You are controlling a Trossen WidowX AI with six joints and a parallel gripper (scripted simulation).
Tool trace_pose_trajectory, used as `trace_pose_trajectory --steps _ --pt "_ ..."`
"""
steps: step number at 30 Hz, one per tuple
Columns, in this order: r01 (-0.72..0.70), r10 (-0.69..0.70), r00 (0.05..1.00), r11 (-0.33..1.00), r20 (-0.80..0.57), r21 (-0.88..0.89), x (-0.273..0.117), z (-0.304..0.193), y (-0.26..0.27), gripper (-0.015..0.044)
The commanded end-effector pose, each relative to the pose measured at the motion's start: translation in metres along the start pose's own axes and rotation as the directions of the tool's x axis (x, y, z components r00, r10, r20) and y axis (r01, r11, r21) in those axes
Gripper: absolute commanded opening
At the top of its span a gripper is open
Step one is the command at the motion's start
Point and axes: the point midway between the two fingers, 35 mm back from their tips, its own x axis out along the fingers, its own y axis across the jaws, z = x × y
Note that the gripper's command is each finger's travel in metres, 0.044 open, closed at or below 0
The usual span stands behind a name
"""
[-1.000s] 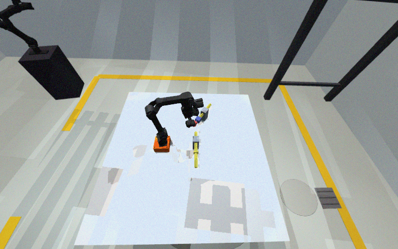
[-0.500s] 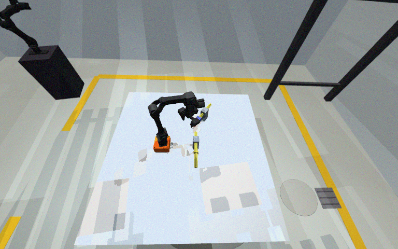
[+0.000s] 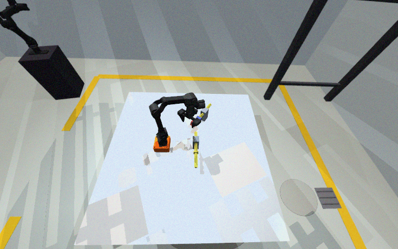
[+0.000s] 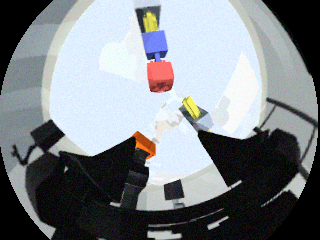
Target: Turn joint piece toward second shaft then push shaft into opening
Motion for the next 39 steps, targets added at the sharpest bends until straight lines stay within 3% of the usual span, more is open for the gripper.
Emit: trace_pose_trajectory --steps 1,15,39 --pt "0.000 0.000 1.000 1.000 -0.010 -0.007 0.015 0.003 -0.001 0.0440" --pt "-0.002 0.002 1.000 1.000 -0.013 -0.007 0.068 0.010 0.001 0.0440" --pt "-0.002 0.002 1.000 1.000 -0.007 -0.008 0.055 0.078 0.003 0.0440"
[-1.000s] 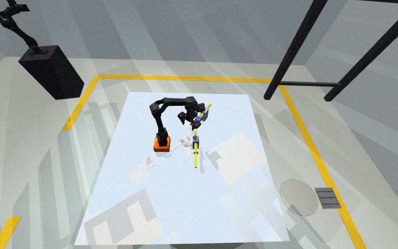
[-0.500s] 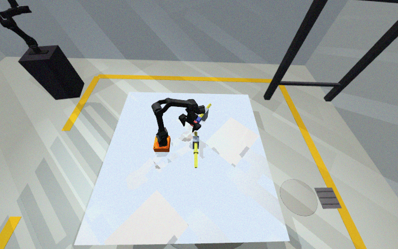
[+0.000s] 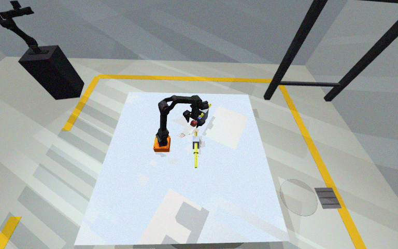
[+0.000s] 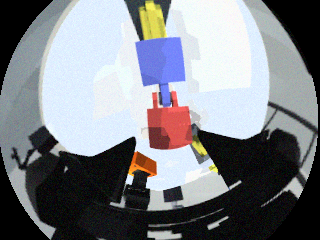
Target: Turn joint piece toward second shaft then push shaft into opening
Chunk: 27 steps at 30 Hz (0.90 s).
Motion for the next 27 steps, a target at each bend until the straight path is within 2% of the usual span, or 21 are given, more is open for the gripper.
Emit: trace_pose_trajectory --steps 1,20,27 --pt "-0.006 0.006 1.000 1.000 -0.001 0.004 0.000 0.005 0.001 0.0440" --pt "-0.006 0.006 1.000 1.000 -0.002 0.004 0.028 0.006 0.001 0.0440" --pt "-0.006 0.006 1.000 1.000 -0.002 0.004 0.028 0.006 0.001 0.0256"
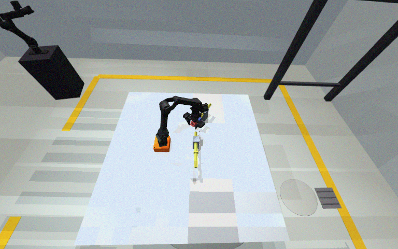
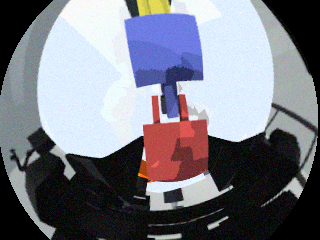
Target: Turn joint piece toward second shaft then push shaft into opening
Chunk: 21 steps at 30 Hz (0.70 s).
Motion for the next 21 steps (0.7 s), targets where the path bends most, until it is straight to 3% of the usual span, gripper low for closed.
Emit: trace_pose_trajectory --steps 1,3,21 --pt "-0.005 0.005 1.000 1.000 0.003 0.004 0.0009 0.0006 0.0007 0.0230" --pt "-0.005 0.005 1.000 1.000 0.003 0.004 0.0009 0.0006 0.0007 0.0182" --pt "-0.005 0.005 1.000 1.000 0.003 0.004 0.0009 0.0006 0.0007 0.0182"
